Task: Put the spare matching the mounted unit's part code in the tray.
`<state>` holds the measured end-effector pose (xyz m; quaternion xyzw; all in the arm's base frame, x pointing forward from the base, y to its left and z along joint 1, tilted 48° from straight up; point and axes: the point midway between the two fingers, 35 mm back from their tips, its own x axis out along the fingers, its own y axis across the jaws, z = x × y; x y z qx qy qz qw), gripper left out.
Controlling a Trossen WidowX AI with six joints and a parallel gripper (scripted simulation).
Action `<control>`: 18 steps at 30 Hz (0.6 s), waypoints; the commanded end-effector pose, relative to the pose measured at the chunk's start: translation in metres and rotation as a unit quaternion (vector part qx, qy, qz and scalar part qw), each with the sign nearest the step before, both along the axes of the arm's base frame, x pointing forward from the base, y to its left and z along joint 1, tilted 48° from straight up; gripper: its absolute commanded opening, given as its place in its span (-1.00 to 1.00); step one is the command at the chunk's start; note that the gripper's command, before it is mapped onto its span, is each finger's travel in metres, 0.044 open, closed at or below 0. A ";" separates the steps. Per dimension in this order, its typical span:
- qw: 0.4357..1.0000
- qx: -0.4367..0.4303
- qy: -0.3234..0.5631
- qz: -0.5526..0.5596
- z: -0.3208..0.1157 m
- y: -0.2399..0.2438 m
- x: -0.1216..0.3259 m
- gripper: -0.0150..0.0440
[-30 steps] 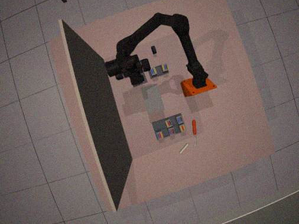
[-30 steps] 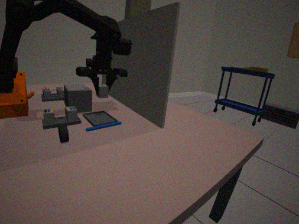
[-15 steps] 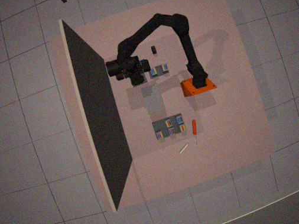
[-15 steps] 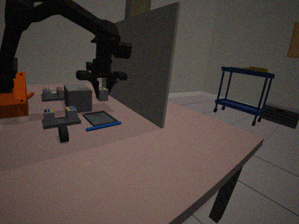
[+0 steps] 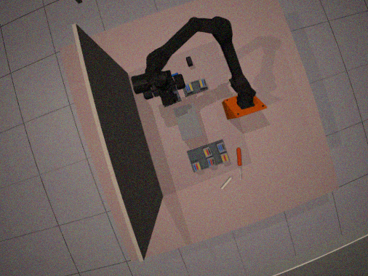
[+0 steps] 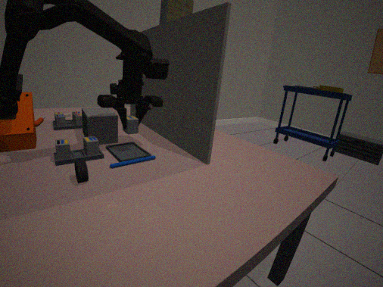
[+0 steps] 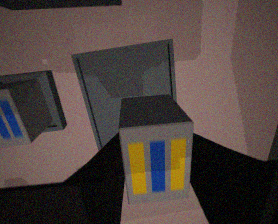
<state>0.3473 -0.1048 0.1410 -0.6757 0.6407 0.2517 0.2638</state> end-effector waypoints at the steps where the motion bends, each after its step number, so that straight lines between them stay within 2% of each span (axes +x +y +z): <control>1: 1.000 -0.003 0.001 0.001 -0.001 -0.003 0.000 -0.49; 18: 1.000 -0.004 0.001 0.001 -0.010 -0.014 -0.001 -0.49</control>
